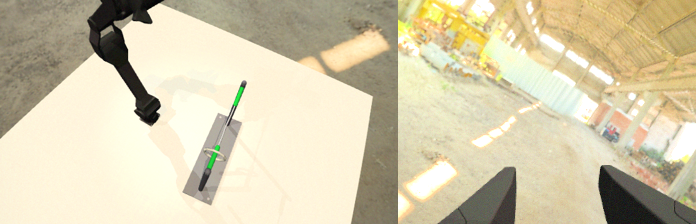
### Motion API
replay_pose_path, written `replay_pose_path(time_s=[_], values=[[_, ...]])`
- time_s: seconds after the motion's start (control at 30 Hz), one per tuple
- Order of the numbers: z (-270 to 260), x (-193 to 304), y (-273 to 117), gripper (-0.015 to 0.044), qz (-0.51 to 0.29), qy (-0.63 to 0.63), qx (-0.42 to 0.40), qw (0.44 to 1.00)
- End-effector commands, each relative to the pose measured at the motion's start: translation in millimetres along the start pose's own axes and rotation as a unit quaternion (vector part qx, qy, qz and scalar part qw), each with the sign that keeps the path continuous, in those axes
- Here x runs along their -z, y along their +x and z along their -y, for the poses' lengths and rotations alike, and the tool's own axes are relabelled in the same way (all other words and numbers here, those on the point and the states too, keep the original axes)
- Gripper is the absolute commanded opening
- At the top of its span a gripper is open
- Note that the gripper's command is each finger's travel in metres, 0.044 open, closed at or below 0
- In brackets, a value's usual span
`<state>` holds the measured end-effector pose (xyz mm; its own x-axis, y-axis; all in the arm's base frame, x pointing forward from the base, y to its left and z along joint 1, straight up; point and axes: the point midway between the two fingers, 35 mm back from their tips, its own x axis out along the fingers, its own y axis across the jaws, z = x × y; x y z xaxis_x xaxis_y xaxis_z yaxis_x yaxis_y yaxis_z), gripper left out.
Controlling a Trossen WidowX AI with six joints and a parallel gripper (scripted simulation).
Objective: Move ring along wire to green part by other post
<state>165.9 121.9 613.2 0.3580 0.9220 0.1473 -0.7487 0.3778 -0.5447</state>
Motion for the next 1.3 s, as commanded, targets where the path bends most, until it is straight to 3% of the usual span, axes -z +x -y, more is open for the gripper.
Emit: replay_pose_path(time_s=[0.0, 0.27, 0.6, 1.0, 1.27], values=[[35.3, 52.1, -9.6, 0.0160, -0.032, 0.033, 0.051, 0.998], [79.8, 136.1, -51.3, 0.0160, -0.082, 0.073, 0.149, 0.983], [104.9, 232.2, -133.2, 0.0160, -0.134, 0.119, 0.274, 0.945], [85.1, 327.4, -245.8, 0.0160, -0.176, 0.171, 0.415, 0.876], [63.7, 361.6, -274.2, 0.0160, -0.191, 0.186, 0.442, 0.856]])
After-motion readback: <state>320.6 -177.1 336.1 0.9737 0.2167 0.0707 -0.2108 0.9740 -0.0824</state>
